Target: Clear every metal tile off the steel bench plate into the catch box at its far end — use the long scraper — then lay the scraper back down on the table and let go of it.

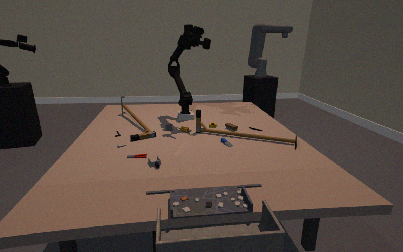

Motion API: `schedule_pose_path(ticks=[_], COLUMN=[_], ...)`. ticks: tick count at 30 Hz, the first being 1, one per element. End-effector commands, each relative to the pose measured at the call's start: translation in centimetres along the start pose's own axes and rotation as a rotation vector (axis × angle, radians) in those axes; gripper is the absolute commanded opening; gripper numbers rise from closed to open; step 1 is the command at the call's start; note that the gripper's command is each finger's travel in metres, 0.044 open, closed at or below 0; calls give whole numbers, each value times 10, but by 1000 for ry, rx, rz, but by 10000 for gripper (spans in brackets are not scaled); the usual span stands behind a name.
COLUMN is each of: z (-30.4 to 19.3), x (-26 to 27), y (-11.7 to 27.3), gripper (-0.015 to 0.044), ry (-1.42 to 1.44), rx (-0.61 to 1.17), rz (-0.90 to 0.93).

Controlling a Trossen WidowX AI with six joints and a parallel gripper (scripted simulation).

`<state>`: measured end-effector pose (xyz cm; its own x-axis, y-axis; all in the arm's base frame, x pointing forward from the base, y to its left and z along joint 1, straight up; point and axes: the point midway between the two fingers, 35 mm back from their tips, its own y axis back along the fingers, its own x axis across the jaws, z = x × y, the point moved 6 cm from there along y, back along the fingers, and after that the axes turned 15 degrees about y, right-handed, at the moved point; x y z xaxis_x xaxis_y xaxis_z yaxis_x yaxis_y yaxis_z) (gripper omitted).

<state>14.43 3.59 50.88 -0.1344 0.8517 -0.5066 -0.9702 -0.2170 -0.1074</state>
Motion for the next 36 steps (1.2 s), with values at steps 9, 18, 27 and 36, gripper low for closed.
schedule_pose_path(ticks=[9,18,27,36], z=[-22,-37,-51,-51], x=[40,71,98,99], y=[-4,-1,6,6], gripper=[440,440,440,440], ry=[-114,-183,-232,-233], rx=[81,152,227,228], rz=[200,350,481,484])
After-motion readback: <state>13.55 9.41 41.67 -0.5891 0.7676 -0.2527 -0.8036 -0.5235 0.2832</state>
